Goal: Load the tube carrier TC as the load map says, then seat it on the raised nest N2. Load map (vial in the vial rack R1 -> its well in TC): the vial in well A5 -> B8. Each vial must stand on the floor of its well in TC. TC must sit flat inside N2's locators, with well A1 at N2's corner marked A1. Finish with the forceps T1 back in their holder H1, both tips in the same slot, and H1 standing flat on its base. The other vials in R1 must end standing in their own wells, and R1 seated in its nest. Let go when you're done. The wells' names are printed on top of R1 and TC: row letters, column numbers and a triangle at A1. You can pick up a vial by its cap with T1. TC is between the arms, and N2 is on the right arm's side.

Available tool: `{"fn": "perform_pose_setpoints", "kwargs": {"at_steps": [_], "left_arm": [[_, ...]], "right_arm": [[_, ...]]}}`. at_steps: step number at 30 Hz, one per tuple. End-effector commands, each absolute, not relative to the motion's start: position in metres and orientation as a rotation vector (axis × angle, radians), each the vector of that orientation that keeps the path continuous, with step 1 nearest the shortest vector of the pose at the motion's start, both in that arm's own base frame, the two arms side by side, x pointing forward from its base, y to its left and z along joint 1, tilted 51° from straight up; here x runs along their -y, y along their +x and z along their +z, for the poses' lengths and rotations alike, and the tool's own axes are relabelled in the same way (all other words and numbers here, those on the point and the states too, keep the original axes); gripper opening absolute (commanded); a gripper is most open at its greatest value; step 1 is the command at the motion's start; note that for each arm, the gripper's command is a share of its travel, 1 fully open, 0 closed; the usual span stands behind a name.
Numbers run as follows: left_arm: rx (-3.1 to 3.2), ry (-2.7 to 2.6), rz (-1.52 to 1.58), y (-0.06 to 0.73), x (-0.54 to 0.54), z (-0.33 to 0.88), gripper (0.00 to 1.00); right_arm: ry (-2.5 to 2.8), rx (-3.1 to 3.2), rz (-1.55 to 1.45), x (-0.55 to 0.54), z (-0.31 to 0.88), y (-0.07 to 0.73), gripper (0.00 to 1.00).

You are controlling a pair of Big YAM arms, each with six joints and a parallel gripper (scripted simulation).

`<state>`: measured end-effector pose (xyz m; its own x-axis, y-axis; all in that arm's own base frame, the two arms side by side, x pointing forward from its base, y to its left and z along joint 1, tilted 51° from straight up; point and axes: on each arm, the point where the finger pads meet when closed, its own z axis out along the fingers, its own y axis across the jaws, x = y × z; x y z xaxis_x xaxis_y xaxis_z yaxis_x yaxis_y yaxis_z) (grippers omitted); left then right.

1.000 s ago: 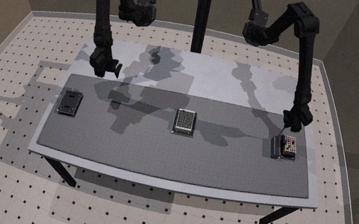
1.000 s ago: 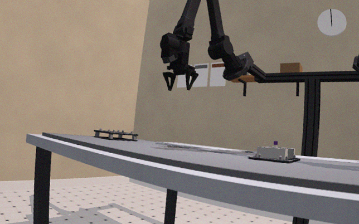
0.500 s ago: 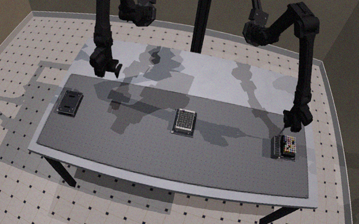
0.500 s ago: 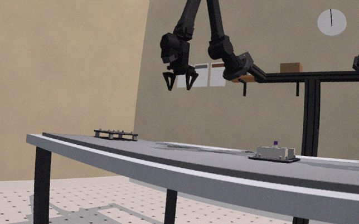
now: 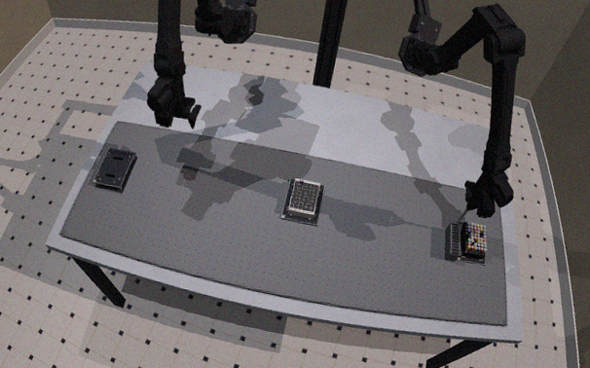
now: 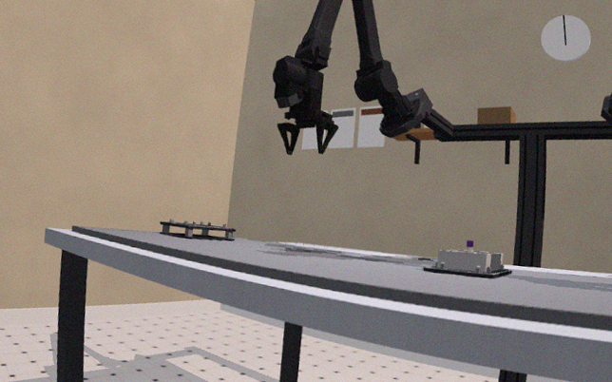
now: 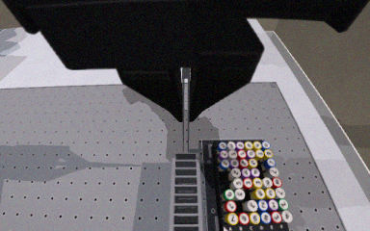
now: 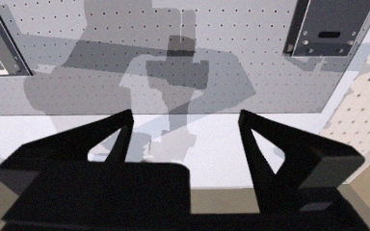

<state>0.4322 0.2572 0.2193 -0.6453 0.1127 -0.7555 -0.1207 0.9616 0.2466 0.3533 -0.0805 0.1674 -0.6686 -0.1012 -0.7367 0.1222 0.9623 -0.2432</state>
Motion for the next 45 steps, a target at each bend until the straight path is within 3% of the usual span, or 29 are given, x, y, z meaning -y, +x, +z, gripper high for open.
{"fn": "perform_pose_setpoints", "kwargs": {"at_steps": [1,45], "left_arm": [[-2.250,-0.006,0.340,0.435,-0.254,0.213,0.07],[-2.228,-0.007,0.351,0.451,-0.263,0.222,0.07]], "right_arm": [[-0.002,-2.261,-0.353,0.080,0.175,0.356,1.00],[-0.002,-2.261,-0.353,0.080,0.175,0.356,1.00]]}}
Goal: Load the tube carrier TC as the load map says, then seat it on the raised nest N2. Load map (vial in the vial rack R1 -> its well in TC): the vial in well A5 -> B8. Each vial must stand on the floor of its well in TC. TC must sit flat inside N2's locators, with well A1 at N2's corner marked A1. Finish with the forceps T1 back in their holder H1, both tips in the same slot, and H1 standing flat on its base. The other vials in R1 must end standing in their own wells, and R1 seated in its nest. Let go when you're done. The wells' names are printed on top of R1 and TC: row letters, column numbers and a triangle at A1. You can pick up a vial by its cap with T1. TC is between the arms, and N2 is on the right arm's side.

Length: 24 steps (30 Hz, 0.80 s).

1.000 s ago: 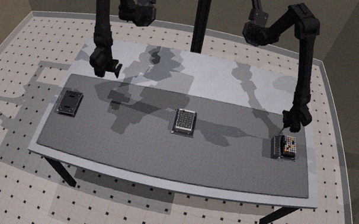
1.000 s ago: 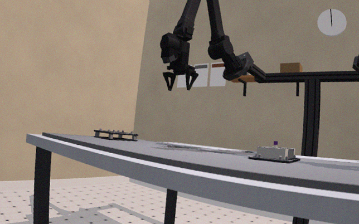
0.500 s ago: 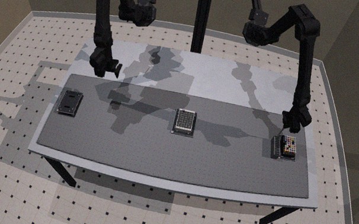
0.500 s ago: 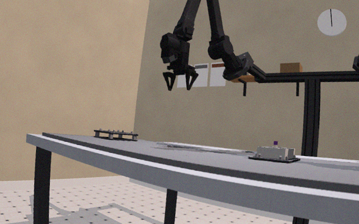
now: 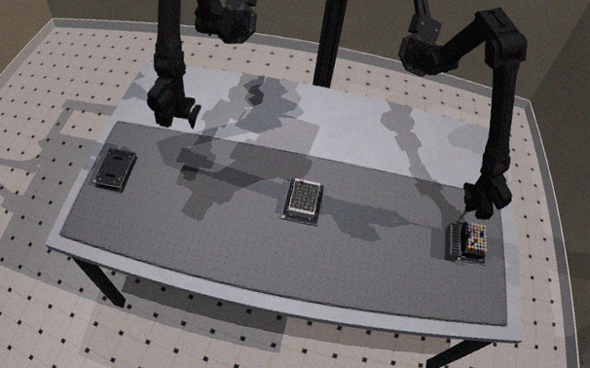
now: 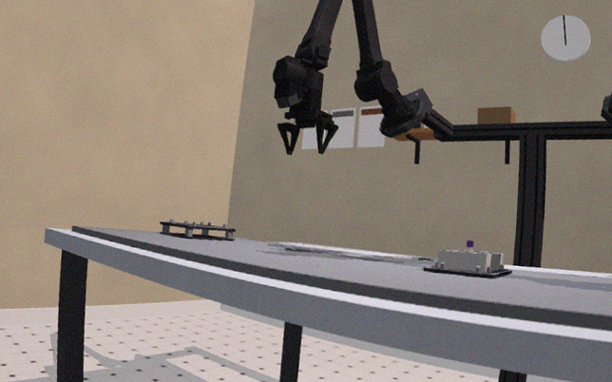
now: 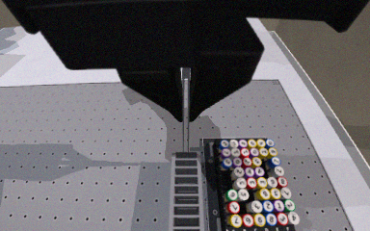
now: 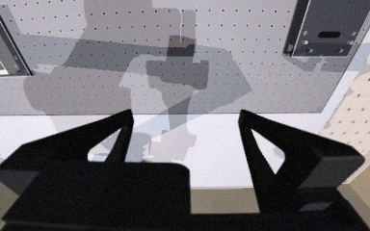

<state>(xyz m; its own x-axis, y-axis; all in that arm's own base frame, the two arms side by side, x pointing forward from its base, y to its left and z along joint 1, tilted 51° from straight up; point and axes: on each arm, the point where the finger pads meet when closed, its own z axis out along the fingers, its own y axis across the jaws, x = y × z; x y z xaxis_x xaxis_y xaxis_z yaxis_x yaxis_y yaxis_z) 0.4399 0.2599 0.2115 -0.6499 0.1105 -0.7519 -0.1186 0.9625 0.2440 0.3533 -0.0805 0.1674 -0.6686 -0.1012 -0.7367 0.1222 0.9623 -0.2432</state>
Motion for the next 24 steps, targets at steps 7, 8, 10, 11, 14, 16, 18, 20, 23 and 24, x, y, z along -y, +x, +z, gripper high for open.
{"fn": "perform_pose_setpoints", "kwargs": {"at_steps": [7,8,10,11,14,16,18,20,23,24], "left_arm": [[-2.229,-0.008,0.351,0.453,-0.264,0.220,0.07],[-2.229,-0.008,0.351,0.453,-0.264,0.220,0.07],[-2.228,-0.006,0.351,0.449,-0.260,0.222,0.07],[-2.229,-0.006,0.350,0.449,-0.261,0.221,0.07],[-2.237,-0.010,0.346,0.451,-0.262,0.215,0.07],[-2.240,-0.011,0.344,0.451,-0.263,0.213,0.07],[-2.237,-0.009,0.345,0.452,-0.262,0.214,0.07],[-2.231,-0.007,0.349,0.452,-0.262,0.217,0.07],[-2.236,-0.010,0.347,0.454,-0.264,0.214,0.07],[-2.237,-0.010,0.346,0.454,-0.264,0.213,0.07]], "right_arm": [[-0.002,-2.261,-0.353,0.080,0.175,0.356,1.00],[-0.002,-2.261,-0.353,0.080,0.175,0.356,1.00],[-0.002,-2.261,-0.353,0.080,0.175,0.356,1.00],[-0.002,-2.261,-0.353,0.080,0.175,0.356,1.00],[-0.002,-2.261,-0.353,0.080,0.175,0.356,1.00],[-0.002,-2.261,-0.353,0.080,0.175,0.356,1.00],[-0.002,-2.261,-0.353,0.080,0.175,0.356,1.00],[-0.002,-2.261,-0.353,0.080,0.175,0.356,1.00],[-0.002,-2.261,-0.353,0.080,0.175,0.356,1.00],[-0.002,-2.261,-0.353,0.080,0.175,0.356,1.00]]}}
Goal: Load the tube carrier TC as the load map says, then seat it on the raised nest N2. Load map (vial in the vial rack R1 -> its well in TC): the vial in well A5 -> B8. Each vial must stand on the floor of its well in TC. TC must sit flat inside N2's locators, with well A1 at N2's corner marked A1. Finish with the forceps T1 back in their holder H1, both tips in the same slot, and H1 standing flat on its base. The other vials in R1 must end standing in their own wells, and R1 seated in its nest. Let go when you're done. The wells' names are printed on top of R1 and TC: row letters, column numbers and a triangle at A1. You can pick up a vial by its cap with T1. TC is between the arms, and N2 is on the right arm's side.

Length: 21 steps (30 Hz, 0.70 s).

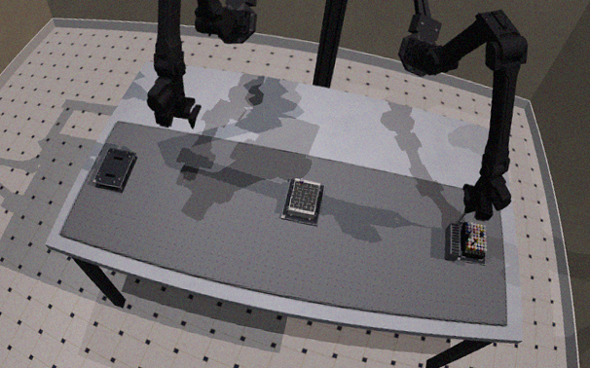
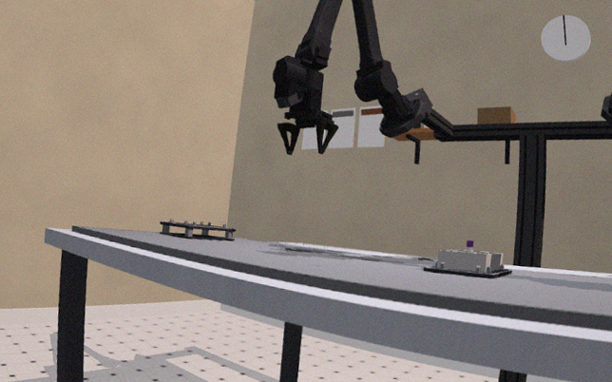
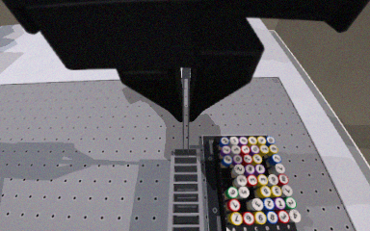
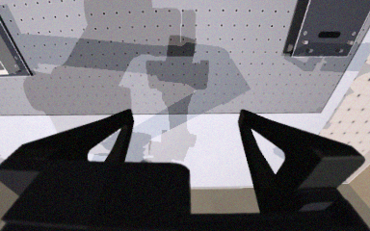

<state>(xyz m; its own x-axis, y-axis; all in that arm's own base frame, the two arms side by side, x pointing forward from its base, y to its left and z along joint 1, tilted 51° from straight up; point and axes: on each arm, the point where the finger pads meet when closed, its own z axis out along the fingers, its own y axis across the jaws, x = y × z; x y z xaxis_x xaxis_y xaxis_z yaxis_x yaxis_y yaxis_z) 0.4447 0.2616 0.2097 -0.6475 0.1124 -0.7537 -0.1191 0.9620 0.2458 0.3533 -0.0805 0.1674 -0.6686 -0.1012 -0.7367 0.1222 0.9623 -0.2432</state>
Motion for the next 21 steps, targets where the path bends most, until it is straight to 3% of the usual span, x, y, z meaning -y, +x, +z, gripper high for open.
{"fn": "perform_pose_setpoints", "kwargs": {"at_steps": [1,21], "left_arm": [[-2.237,-0.010,0.346,0.4536,-0.2636,0.2135,0.07],[-2.229,-0.007,0.350,0.4560,-0.2634,0.2147,0.07]], "right_arm": [[-0.002,-2.261,-0.353,0.0802,0.1753,0.3562,1.00],[-0.002,-2.261,-0.353,0.0802,0.1753,0.3562,1.00]]}}
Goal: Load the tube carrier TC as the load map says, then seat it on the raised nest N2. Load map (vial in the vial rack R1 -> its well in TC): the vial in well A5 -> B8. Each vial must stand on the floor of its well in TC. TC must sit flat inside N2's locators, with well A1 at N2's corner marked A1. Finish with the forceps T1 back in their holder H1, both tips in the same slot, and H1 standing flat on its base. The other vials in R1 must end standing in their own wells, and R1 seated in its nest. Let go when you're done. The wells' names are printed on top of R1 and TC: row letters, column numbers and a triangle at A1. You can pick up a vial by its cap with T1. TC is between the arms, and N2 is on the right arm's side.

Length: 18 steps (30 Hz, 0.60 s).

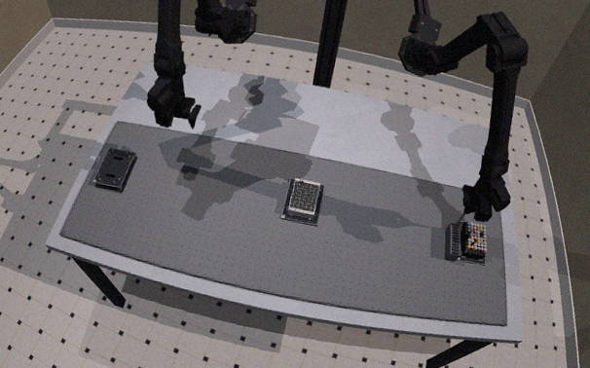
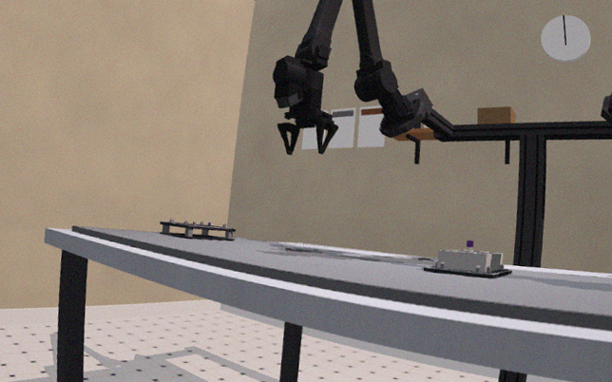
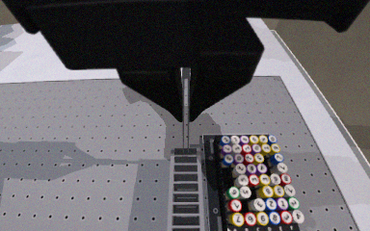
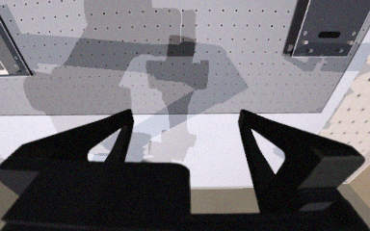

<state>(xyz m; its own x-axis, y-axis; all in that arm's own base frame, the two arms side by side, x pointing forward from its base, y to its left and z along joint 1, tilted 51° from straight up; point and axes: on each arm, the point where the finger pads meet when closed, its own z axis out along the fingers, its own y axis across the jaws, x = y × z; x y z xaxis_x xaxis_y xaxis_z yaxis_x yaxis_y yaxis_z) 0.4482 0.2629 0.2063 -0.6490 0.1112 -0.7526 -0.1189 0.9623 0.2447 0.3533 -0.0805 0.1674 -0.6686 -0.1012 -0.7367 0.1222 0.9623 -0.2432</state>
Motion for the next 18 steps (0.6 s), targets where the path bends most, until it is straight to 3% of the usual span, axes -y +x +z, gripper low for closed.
{"fn": "perform_pose_setpoints", "kwargs": {"at_steps": [1,18], "left_arm": [[-2.231,-0.007,0.349,0.4572,-0.2637,0.2130,0.07],[-2.227,-0.007,0.351,0.4616,-0.2657,0.2122,0.07]], "right_arm": [[-0.002,-2.261,-0.353,0.0802,0.1753,0.3562,1.00],[-0.002,-2.261,-0.353,0.0802,0.1753,0.3562,1.00]]}}
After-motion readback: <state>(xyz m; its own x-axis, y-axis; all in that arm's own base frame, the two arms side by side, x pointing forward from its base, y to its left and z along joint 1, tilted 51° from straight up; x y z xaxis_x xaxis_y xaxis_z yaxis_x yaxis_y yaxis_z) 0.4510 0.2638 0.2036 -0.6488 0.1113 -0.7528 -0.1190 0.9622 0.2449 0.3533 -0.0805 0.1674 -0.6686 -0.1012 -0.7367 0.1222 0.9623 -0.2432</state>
